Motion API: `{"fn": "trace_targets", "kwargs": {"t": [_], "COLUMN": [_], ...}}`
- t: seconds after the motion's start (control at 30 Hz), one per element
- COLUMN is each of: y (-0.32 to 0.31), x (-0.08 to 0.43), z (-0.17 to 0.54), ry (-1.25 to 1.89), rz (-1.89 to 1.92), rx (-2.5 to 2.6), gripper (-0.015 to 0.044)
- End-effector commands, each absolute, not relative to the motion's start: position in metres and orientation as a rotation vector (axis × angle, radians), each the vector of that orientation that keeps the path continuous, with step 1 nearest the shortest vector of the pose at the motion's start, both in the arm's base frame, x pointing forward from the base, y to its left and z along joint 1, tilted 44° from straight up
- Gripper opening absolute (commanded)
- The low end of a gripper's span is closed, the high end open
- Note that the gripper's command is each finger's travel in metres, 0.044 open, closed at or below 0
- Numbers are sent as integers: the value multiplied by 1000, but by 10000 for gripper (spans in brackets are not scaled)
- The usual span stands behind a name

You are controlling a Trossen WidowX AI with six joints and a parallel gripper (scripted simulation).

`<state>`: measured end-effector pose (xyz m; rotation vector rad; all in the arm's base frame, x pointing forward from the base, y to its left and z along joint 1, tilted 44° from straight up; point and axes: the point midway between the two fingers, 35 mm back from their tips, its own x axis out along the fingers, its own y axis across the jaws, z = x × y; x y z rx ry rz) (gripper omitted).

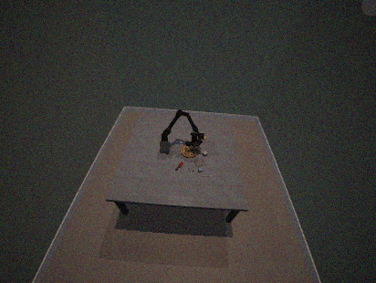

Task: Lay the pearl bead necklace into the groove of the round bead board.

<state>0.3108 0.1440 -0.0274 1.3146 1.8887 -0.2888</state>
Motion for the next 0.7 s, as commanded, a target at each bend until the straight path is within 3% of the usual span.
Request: {"fn": "trace_targets", "kwargs": {"t": [0.0,0.07,0.6,0.67], "y": [144,144,139,141], "x": [309,309,310,310], "z": [-32,-32,-26,-26], "ry": [1896,1896,1895,1896], "rz": [-305,-305,-304,-303], "rx": [1314,1314,1314,1315], "gripper": [0,0,420,440]}}
